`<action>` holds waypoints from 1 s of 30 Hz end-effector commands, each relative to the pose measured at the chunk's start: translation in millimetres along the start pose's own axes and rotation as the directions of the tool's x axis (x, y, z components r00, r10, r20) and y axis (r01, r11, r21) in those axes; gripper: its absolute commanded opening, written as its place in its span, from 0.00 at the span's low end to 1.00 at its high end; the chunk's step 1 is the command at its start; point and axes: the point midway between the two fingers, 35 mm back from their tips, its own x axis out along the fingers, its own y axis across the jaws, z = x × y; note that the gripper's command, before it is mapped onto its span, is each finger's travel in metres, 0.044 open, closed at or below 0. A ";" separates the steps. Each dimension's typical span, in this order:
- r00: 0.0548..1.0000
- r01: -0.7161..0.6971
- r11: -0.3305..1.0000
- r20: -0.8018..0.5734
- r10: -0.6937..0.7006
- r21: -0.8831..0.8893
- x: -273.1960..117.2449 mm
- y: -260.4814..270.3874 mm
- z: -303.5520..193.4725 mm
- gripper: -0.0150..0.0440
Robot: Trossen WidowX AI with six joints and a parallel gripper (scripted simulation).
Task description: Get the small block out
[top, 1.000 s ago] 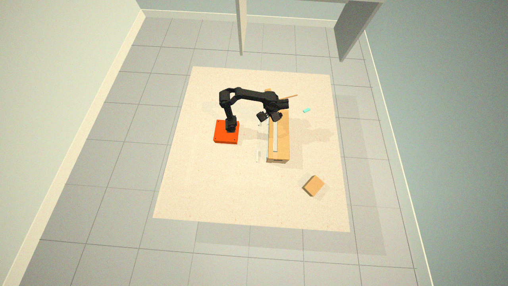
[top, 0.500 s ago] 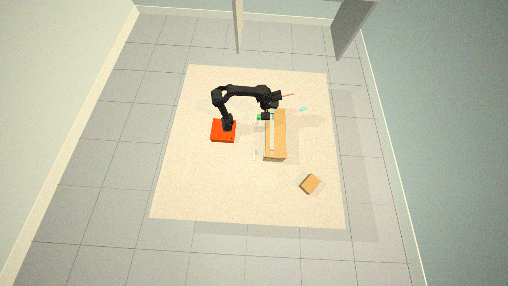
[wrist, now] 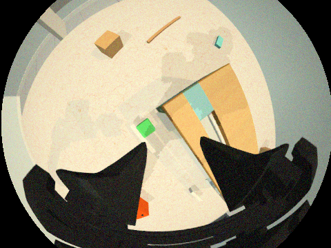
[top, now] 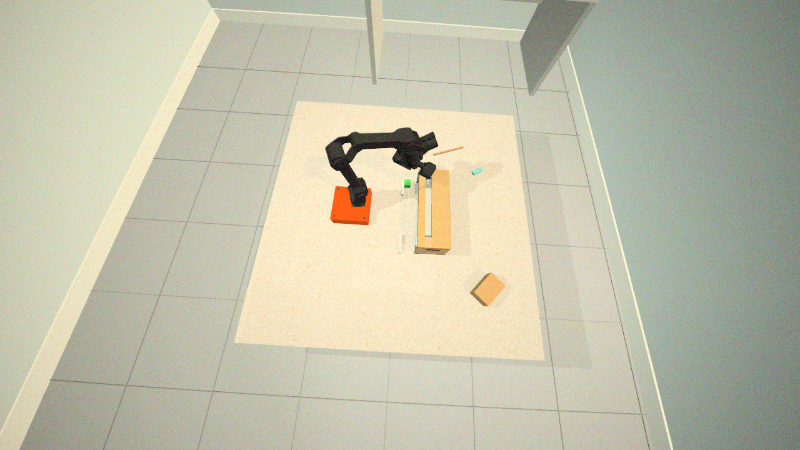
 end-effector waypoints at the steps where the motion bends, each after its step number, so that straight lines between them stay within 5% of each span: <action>1: 0.994 0.051 0.574 -0.014 -0.108 -0.818 -1.3 16.1 0.2 0.74; 9: 0.987 0.011 0.092 -0.004 -0.163 -0.996 -4.2 23.2 2.3 0.74; 18: 0.977 -0.089 -0.453 0.011 -0.214 -0.887 -7.2 29.6 4.2 0.74; 30: 0.976 -0.101 -0.501 0.013 -0.218 -0.859 -7.5 30.2 4.3 0.74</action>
